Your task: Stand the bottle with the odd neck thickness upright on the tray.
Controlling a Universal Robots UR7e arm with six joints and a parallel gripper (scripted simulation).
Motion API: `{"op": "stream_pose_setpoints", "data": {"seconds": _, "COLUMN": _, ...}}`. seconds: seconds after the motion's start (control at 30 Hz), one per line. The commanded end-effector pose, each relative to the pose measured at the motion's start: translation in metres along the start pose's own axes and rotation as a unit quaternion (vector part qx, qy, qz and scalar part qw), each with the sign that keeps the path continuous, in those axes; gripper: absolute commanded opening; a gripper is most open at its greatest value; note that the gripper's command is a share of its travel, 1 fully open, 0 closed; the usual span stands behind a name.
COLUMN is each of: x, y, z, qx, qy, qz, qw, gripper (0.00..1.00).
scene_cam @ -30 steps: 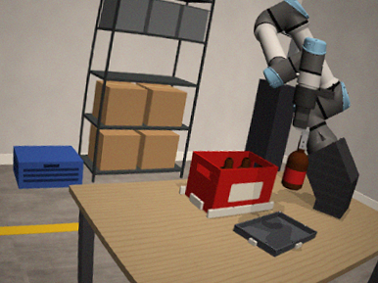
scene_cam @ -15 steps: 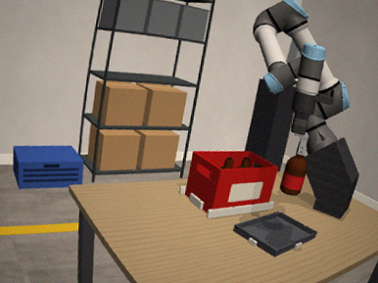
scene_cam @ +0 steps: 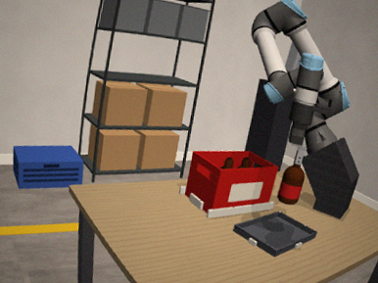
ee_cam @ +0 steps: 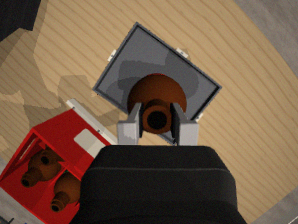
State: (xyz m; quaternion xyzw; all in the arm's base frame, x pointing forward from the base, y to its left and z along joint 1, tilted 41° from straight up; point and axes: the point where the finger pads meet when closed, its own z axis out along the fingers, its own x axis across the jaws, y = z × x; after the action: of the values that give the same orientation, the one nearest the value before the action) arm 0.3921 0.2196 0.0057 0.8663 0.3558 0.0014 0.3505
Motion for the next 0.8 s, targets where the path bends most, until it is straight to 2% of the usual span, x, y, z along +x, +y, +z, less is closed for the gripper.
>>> {"op": "stream_pose_setpoints", "data": {"seconds": 0.0, "x": 0.001, "y": 0.000, "z": 0.013, "qx": 0.000, "qy": 0.001, "qz": 0.000, "qw": 1.000, "gripper": 0.00}}
{"op": "stream_pose_setpoints", "data": {"seconds": 0.07, "x": 0.001, "y": 0.000, "z": 0.013, "qx": 0.000, "qy": 0.001, "qz": 0.000, "qw": 1.000, "gripper": 0.00}}
{"op": "stream_pose_setpoints", "data": {"seconds": 0.57, "x": 0.001, "y": 0.000, "z": 0.057, "qx": 0.000, "qy": 0.001, "qz": 0.000, "qw": 1.000, "gripper": 0.00}}
{"op": "stream_pose_setpoints", "data": {"seconds": 0.77, "x": 0.001, "y": 0.000, "z": 0.068, "qx": 0.000, "qy": 0.001, "qz": 0.000, "qw": 1.000, "gripper": 0.00}}
